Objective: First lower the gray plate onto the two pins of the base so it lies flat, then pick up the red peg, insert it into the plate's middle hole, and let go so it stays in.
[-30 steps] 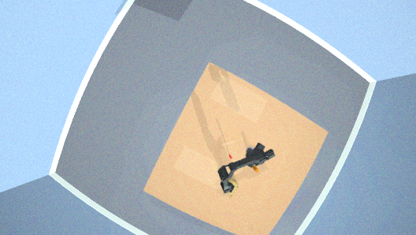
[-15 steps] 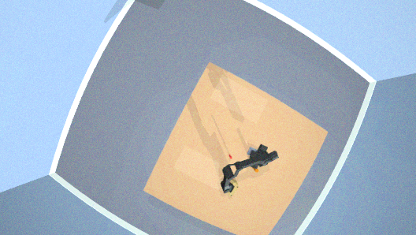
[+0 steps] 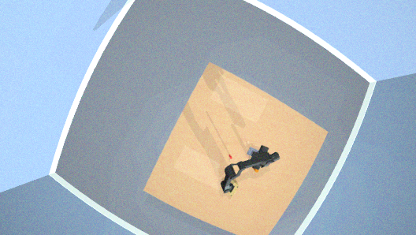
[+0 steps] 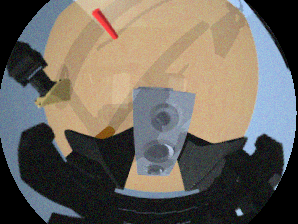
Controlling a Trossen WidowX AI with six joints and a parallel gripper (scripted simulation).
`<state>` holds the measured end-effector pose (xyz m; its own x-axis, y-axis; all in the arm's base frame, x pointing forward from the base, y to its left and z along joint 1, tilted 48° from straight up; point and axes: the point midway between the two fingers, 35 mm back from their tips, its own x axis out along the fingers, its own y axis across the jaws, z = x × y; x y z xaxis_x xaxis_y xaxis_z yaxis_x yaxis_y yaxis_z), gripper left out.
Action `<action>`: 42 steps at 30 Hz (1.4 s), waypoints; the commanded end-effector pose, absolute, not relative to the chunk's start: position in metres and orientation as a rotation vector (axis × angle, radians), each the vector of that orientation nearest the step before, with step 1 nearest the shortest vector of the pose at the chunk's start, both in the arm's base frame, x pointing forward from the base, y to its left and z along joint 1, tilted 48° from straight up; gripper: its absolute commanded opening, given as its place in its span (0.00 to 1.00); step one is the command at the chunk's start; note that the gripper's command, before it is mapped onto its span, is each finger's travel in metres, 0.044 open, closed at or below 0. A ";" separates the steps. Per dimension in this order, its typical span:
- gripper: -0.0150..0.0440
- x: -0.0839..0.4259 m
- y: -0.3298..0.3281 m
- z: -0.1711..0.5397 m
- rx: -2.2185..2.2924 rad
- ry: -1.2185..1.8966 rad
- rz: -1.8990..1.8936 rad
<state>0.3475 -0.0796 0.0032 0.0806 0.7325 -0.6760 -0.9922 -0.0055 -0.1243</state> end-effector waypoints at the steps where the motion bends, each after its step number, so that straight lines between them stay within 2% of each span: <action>1: 0.25 0.347 -0.080 0.002 -0.680 0.488 1.450; 42: 0.25 0.350 -0.052 -0.025 -0.679 0.486 1.450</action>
